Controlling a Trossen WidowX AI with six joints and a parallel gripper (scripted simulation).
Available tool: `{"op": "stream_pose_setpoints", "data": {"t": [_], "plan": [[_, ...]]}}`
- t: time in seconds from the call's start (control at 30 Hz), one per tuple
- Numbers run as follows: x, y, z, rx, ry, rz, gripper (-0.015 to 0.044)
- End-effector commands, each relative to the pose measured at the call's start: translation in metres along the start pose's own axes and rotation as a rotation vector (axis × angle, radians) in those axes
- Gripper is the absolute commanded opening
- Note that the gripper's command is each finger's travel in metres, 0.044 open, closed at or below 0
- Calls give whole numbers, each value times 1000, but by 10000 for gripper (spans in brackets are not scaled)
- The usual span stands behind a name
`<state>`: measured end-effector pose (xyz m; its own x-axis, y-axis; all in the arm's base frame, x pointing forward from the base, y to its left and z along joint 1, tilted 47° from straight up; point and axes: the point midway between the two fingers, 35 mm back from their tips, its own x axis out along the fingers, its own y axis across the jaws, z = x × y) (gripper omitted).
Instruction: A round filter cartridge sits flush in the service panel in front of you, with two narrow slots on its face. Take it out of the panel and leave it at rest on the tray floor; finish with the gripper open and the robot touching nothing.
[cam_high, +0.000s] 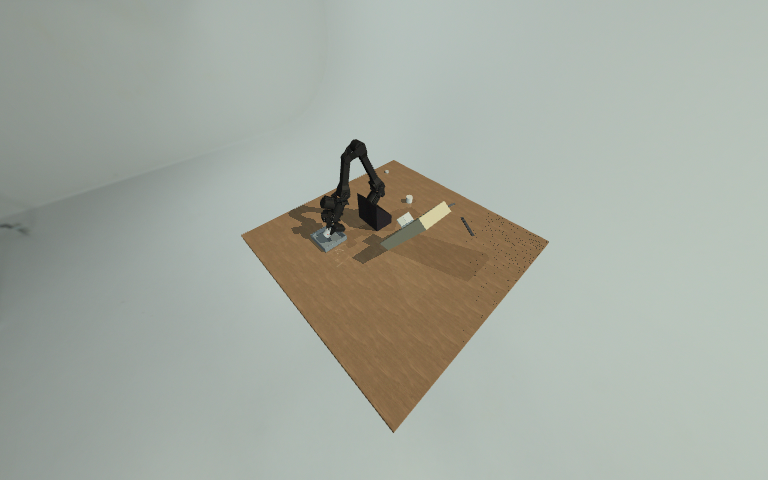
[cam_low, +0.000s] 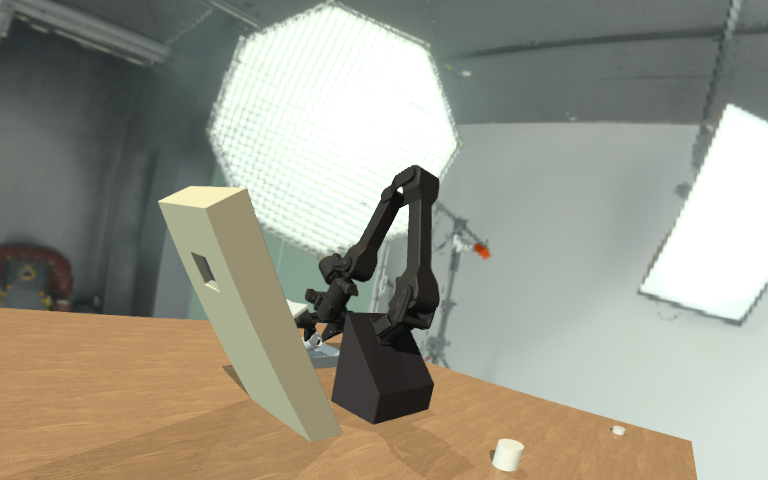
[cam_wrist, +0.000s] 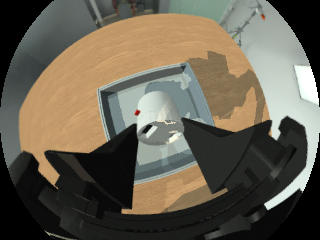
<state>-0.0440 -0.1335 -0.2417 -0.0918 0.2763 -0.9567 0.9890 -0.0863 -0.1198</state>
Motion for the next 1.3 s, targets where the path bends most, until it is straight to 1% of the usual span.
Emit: {"op": "stream_pose_setpoints", "data": {"t": [0.0, 0.57, 0.7, 0.9, 0.97, 1.0, 1.27], "plan": [[5, -1, -4, -3, -4, -6, 0], [2, 0, -2, 0, 3, 0, 440], [-4, 0, 2, 0, 3, 0, 440], [-57, 1, 33, -1, 2, 1, 440], [-59, 1, 33, -1, 2, 1, 440], [-47, -1, 31, -4, -8, -6, 440], [-47, -1, 31, -4, -8, -6, 440]]}}
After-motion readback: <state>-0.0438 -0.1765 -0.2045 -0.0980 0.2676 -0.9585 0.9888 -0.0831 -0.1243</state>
